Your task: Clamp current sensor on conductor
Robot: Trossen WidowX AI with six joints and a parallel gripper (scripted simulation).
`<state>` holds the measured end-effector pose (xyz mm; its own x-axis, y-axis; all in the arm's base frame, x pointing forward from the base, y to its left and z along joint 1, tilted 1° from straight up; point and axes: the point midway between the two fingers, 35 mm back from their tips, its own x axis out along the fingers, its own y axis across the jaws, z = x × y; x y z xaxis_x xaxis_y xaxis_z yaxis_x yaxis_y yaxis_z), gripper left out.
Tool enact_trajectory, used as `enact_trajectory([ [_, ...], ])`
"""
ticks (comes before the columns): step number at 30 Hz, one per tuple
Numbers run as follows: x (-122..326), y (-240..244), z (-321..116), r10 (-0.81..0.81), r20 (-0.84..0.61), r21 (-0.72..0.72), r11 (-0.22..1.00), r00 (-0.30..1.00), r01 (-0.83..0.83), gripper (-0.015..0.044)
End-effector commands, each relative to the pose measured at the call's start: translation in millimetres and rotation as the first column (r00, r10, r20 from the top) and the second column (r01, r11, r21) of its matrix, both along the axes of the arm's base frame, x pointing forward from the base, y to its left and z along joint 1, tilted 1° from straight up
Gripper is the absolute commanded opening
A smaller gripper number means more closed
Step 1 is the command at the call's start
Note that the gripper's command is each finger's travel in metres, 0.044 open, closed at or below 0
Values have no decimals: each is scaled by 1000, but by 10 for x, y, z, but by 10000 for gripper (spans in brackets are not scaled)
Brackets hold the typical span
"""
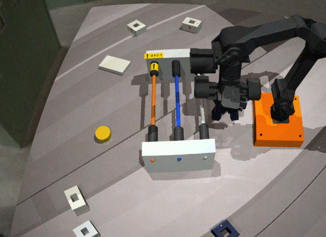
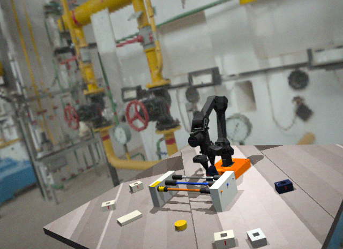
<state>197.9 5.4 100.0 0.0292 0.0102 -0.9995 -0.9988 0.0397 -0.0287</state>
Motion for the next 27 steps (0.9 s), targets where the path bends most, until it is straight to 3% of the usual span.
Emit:
enact_trajectory([
  [1,14,1,235,3,12,4,1000,1000,-3,0],
  [17,21,5,725,6,11,6,1000,1000,-6,0],
  [27,379,18,848,21,14,5,1000,1000,-21,0],
])
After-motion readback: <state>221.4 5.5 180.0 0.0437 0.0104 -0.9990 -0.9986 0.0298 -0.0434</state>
